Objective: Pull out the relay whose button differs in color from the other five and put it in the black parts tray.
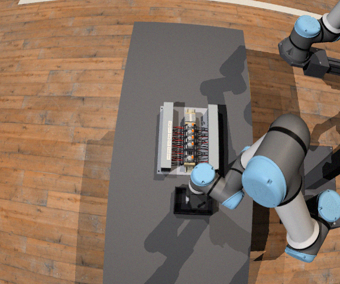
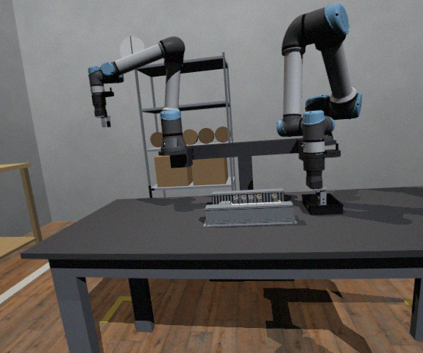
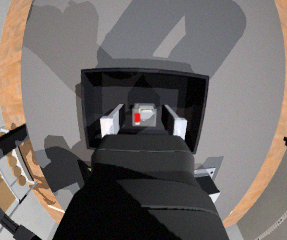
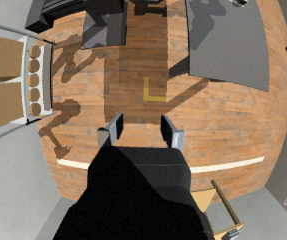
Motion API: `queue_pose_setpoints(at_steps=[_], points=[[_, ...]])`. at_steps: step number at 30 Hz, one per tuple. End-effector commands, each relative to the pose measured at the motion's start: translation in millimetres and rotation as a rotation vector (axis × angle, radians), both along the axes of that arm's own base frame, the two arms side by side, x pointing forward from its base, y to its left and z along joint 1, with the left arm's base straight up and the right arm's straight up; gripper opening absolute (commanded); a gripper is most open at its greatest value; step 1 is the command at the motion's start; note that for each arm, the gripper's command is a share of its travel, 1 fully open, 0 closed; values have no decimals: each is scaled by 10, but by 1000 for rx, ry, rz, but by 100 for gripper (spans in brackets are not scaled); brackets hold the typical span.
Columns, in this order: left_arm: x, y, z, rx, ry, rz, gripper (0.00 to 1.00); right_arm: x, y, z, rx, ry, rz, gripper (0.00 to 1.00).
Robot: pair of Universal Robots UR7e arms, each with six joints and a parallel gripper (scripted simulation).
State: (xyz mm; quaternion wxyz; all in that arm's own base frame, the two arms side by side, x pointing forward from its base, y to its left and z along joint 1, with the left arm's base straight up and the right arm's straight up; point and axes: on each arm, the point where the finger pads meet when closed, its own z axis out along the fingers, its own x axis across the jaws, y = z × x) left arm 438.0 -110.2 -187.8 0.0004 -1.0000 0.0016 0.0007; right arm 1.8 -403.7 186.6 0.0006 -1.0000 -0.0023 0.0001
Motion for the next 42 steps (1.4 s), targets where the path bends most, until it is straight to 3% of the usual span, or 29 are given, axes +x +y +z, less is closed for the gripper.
queue_pose_setpoints(at_steps=[1,42], points=[[5,-3,5,-1,-1,0,98,1,-3,4,-1,0,0,100],[5,-3,52,-1,-1,0,98,1,-3,4,-1,0,0,100]])
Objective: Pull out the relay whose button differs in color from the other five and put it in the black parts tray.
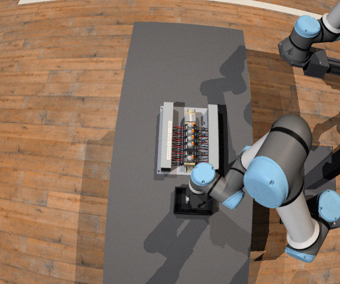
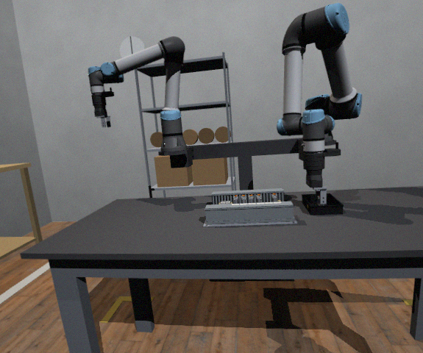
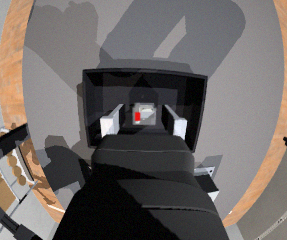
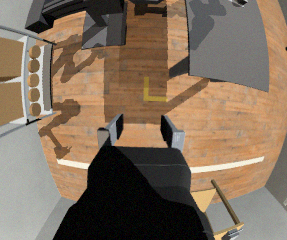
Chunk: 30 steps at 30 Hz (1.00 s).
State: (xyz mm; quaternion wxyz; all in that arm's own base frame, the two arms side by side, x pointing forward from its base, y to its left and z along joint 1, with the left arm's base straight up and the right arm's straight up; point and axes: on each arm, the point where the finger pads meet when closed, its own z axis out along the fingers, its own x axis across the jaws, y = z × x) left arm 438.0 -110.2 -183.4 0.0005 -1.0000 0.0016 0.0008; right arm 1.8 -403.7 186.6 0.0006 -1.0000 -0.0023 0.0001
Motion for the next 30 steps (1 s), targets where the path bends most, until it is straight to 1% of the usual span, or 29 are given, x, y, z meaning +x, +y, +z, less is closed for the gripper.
queue_pose_setpoints(at_steps=[1,30], points=[[5,-3,12,-1,-2,0,98,1,-3,4,-1,0,0,100],[5,-3,131,-1,-2,0,98,1,-3,4,-1,0,0,100]])
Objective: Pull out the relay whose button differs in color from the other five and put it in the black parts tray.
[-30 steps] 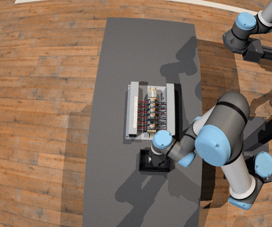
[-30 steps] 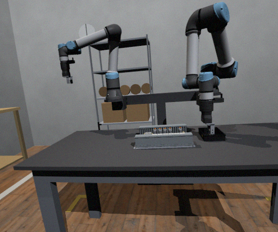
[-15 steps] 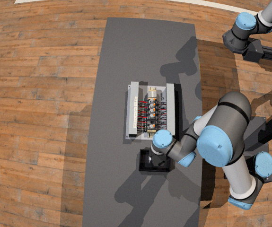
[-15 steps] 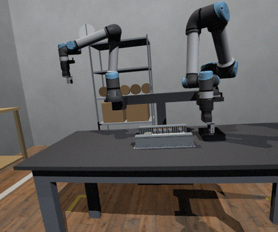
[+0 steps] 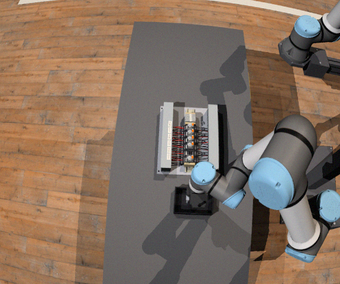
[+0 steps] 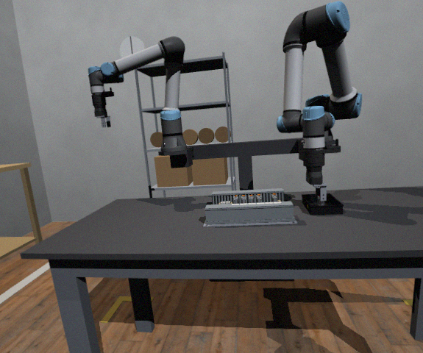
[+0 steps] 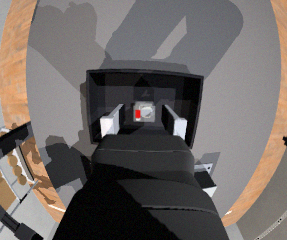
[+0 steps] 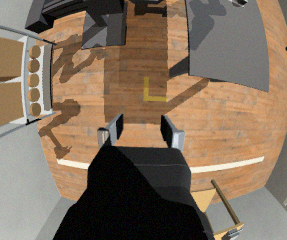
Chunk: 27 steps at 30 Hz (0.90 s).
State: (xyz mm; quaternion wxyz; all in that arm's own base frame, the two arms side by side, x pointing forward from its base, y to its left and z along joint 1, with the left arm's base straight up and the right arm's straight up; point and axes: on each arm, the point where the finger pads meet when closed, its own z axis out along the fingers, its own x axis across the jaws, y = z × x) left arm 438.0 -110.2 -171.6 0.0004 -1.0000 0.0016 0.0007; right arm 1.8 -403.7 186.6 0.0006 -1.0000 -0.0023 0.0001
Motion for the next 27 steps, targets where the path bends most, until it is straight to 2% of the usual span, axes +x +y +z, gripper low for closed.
queue_pose_setpoints(at_steps=[1,27], points=[[5,-3,19,-1,-1,0,98,1,-3,4,-1,0,0,100],[5,-3,119,-1,-1,0,98,1,-3,4,-1,0,0,100]])
